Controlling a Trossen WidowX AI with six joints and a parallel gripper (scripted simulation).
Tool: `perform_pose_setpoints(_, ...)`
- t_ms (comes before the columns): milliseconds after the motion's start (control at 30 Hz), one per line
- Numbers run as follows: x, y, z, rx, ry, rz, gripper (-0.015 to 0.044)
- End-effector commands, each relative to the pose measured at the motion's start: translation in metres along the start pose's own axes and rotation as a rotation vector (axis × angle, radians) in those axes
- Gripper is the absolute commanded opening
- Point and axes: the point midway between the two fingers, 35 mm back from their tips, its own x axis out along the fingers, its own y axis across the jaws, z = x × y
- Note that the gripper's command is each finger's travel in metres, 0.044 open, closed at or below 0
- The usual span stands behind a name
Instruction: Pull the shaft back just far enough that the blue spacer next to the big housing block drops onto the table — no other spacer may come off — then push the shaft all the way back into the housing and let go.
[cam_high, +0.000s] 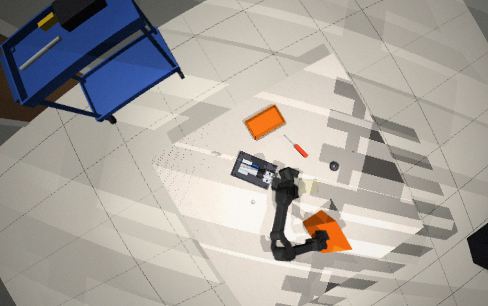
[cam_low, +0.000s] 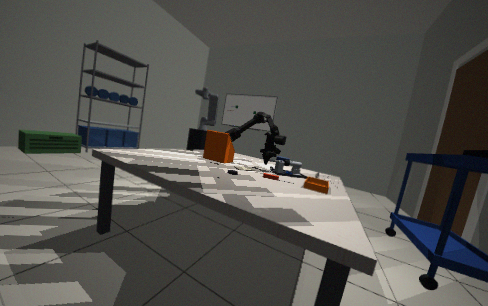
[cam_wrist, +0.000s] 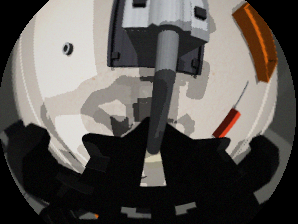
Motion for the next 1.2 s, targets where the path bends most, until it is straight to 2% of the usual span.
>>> perform_pose_setpoints(0, -0.001, -0.001, 0.005, -0.003, -0.007, -0.002, 0.0000)
perform_pose_setpoints(1167, -0.001, -0.001, 0.018, -0.003, -0.008, -0.002, 0.0000)
